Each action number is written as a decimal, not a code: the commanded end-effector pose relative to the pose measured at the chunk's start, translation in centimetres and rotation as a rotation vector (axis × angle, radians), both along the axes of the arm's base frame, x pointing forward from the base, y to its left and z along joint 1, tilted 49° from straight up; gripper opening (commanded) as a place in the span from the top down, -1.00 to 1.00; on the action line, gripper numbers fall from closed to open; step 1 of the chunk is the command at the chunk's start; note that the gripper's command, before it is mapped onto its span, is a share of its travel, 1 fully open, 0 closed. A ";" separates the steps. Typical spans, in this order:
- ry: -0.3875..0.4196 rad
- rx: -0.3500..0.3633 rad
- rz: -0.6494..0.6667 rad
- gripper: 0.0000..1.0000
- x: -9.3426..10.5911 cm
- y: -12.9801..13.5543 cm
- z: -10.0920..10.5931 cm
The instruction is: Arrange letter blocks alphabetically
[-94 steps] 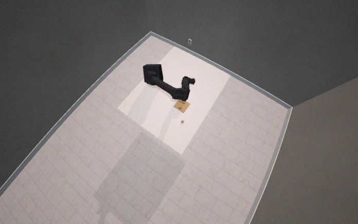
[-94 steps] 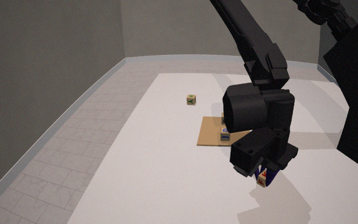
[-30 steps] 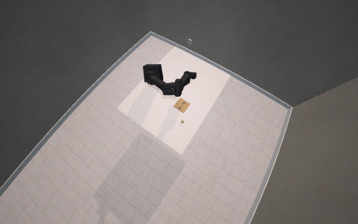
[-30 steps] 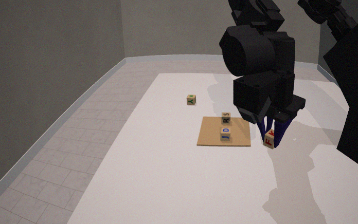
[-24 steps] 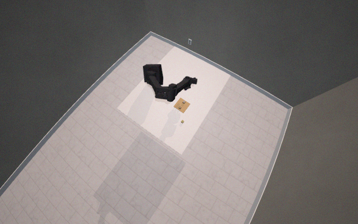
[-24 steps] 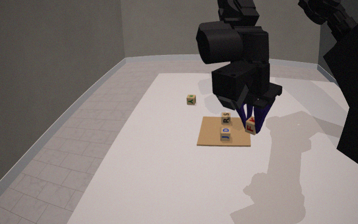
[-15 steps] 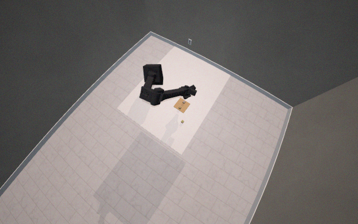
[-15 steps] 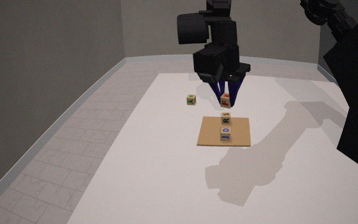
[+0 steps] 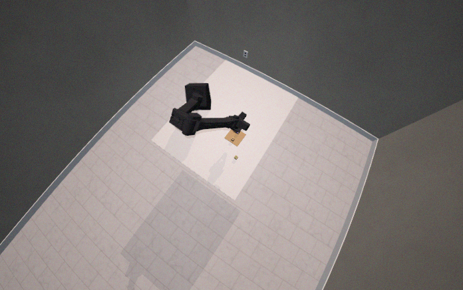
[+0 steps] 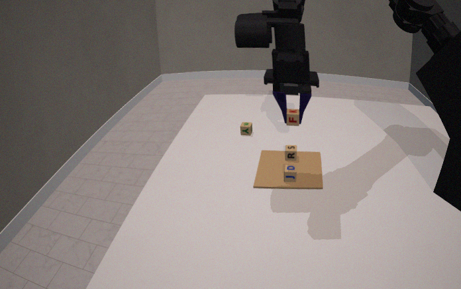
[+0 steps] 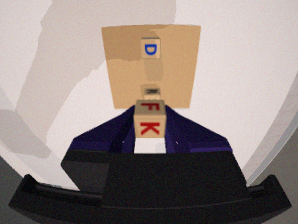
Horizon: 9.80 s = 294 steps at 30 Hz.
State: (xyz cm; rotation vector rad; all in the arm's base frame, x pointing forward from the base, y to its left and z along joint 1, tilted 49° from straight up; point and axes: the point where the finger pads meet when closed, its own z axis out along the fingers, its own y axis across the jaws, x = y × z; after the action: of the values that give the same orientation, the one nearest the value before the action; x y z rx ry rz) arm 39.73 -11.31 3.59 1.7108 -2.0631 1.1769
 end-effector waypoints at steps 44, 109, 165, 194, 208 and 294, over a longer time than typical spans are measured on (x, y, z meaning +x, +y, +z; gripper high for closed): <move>0.040 -0.009 0.042 0.59 3.2 -6.4 -6.8; 0.047 -0.014 0.060 0.59 3.2 -5.5 -7.1; 0.040 -0.012 0.037 0.59 3.2 -6.9 -7.3; 0.040 -0.012 0.037 0.12 3.2 -6.9 -7.3; 0.042 -0.011 0.038 0.12 3.2 -6.8 -7.3; 0.015 -0.010 0.050 0.12 0.7 0.3 -0.3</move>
State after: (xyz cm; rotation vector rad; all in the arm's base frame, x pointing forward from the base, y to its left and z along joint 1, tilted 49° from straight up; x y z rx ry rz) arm 40.38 -11.96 2.47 1.7675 -1.9969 1.1600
